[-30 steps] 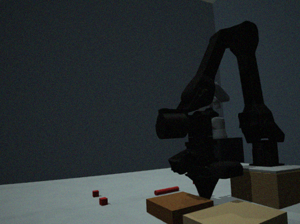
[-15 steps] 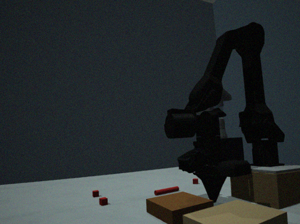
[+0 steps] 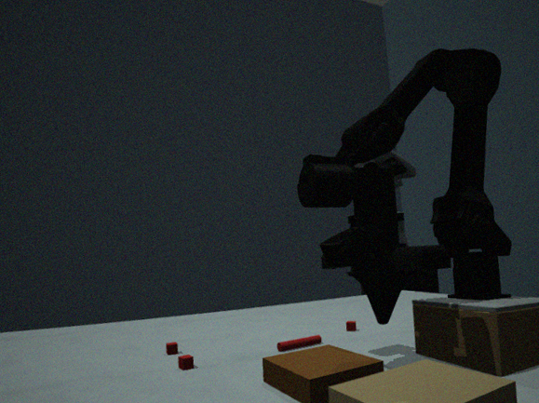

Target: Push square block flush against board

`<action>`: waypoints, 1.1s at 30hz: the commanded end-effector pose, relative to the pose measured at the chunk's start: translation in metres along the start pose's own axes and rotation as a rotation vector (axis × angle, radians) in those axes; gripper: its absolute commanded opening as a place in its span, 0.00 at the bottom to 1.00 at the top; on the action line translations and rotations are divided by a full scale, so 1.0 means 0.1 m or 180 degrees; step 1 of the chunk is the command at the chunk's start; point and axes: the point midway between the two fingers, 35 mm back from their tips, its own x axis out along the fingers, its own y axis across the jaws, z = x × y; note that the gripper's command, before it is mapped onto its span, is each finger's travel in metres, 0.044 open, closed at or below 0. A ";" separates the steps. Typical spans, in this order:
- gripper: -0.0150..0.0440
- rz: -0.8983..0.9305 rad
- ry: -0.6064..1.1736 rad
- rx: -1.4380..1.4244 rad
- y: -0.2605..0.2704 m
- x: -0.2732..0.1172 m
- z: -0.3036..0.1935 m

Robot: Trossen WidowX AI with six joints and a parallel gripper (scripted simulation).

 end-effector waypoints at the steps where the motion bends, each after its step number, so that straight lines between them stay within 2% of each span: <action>1: 0.25 -0.0010 0.0003 0.0031 0.00 -0.05 -0.01; 33: 0.25 -0.0013 -0.0032 0.3503 -0.53 -0.12 0.75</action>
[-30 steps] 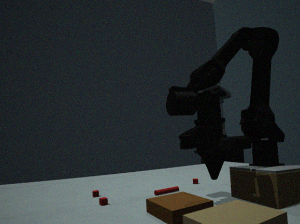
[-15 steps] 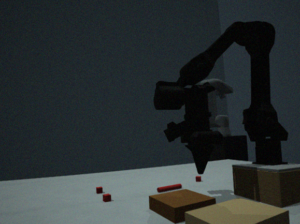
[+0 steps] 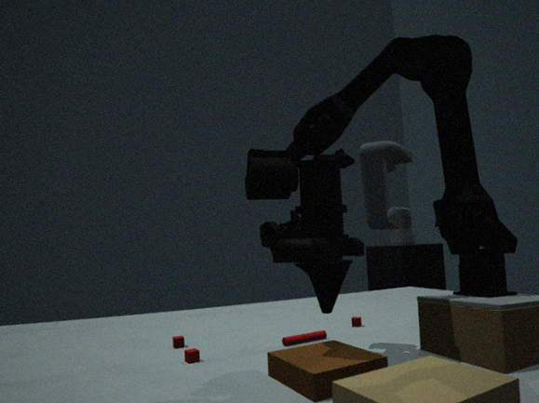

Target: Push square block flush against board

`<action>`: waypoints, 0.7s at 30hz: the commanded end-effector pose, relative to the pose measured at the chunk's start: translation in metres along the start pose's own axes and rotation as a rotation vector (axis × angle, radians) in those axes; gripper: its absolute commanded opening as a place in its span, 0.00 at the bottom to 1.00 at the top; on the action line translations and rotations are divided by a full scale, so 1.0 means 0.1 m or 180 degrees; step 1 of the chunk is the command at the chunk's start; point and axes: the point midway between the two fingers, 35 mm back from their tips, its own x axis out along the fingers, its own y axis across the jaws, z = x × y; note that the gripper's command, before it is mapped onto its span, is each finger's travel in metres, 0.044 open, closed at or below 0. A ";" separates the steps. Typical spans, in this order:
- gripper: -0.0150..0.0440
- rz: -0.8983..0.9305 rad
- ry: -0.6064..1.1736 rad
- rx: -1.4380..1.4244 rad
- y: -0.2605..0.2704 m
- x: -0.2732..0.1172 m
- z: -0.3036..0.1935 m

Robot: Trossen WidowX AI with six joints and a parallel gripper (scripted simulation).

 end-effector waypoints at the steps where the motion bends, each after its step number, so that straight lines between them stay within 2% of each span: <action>1: 0.25 -0.0009 -0.0011 0.0431 0.04 0.01 0.13; 13: 0.25 -0.0003 -0.0022 0.1742 0.11 0.07 0.49; 19: 0.25 -0.0003 -0.0023 0.1816 0.11 0.07 0.51; 21: 0.25 -0.0003 -0.0023 0.1816 0.12 0.20 0.51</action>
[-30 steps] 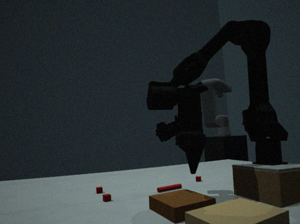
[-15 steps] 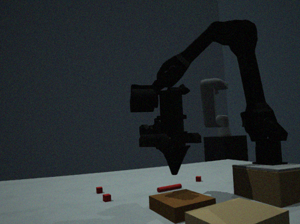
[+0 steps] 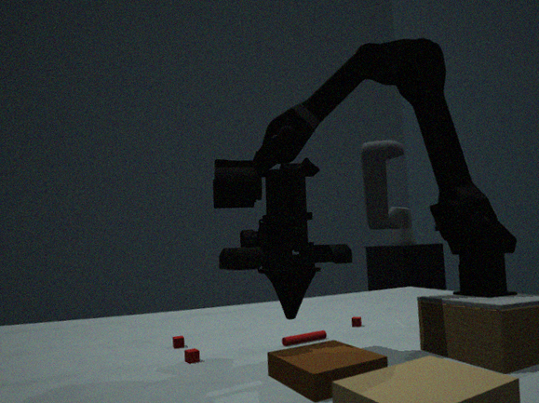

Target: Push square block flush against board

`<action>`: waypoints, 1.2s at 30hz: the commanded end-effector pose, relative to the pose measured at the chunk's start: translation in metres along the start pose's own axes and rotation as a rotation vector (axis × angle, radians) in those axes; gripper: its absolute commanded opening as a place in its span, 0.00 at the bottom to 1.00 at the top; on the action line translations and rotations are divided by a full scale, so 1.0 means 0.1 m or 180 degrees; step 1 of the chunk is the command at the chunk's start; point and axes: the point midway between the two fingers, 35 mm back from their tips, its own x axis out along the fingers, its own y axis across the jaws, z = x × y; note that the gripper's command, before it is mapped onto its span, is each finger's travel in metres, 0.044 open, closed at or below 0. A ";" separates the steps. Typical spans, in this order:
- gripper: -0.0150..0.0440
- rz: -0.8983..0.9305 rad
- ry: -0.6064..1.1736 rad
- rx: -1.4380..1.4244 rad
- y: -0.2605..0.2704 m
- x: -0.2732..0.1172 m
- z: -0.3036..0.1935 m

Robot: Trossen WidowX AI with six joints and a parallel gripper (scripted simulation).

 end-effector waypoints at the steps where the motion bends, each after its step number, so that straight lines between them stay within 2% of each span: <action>1: 0.25 -0.0021 -0.0004 0.0040 0.01 0.27 0.01; 4: 0.25 -0.0022 -0.0004 0.0040 -0.01 0.55 0.01; 36: 0.25 -0.0021 0.0006 0.0040 0.01 0.55 -0.31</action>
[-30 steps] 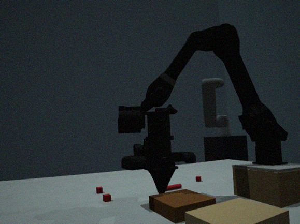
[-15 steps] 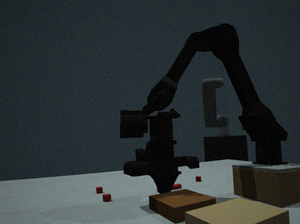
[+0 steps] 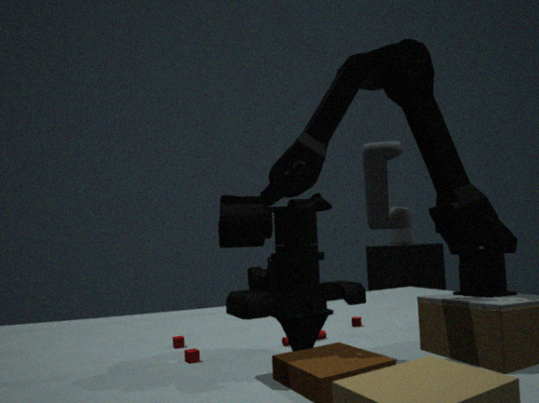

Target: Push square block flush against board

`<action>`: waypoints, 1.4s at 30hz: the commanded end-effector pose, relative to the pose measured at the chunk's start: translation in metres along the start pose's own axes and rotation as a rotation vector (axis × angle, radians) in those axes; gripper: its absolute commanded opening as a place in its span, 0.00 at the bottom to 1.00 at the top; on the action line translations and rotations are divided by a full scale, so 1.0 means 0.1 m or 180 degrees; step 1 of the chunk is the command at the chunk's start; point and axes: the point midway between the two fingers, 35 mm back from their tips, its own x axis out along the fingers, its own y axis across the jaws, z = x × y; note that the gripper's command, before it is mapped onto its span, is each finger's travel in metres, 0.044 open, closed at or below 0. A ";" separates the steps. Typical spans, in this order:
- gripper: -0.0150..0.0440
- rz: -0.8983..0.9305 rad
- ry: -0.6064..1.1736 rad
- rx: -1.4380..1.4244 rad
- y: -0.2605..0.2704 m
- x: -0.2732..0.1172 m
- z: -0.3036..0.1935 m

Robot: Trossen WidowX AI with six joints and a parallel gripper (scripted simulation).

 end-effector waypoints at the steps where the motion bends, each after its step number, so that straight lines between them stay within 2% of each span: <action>1: 0.25 0.0004 0.0011 0.0010 -0.01 0.00 -0.02; 32: 0.25 0.0004 -0.0004 0.0010 0.00 -0.01 0.47; 34: 0.25 0.0011 -0.0005 0.0020 0.00 -0.13 0.43; 37: 0.25 0.0006 -0.0003 0.0011 0.00 -0.53 0.43; 42: 0.25 0.0005 -0.0003 0.0010 0.00 -0.56 0.43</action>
